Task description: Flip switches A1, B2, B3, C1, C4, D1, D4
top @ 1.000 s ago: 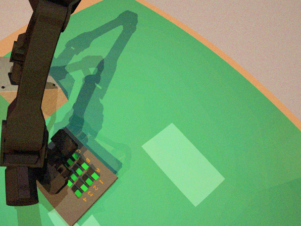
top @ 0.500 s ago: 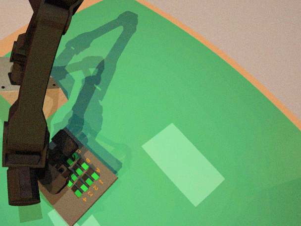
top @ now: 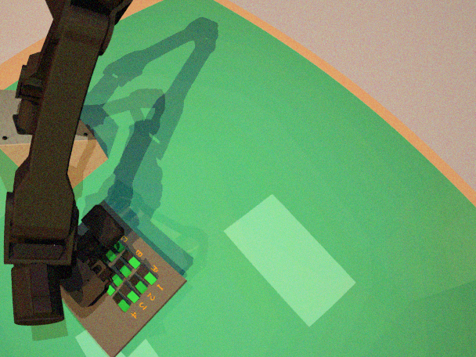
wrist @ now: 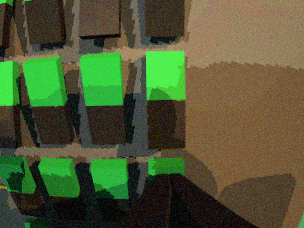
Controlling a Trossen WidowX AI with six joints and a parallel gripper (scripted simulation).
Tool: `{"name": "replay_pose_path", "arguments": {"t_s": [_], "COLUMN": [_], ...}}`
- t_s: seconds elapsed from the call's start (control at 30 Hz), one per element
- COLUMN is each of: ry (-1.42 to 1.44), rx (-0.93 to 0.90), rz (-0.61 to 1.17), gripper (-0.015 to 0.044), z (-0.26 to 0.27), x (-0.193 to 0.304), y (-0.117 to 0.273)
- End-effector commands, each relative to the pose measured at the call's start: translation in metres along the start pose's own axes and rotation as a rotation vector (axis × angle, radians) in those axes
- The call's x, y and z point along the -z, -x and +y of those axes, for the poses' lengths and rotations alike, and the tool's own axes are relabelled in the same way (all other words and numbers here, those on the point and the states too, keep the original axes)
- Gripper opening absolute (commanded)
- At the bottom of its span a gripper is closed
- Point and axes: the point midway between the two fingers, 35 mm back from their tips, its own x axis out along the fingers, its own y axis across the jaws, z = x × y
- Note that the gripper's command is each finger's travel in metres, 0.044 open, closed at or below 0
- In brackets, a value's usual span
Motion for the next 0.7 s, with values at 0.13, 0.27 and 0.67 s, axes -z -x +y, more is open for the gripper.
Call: {"name": "replay_pose_path", "arguments": {"t_s": [0.13, 0.27, 0.67], "ry": [-0.005, -0.005, -0.005], "rx": [-0.003, -0.003, -0.003], "rz": [0.0, 0.0, 0.0], "gripper": [0.0, 0.0, 0.0], "z": [0.0006, 0.0006, 0.0007], "x": [0.0, 0.0, 0.0], "y": [-0.0018, -0.0023, -0.0039]}}
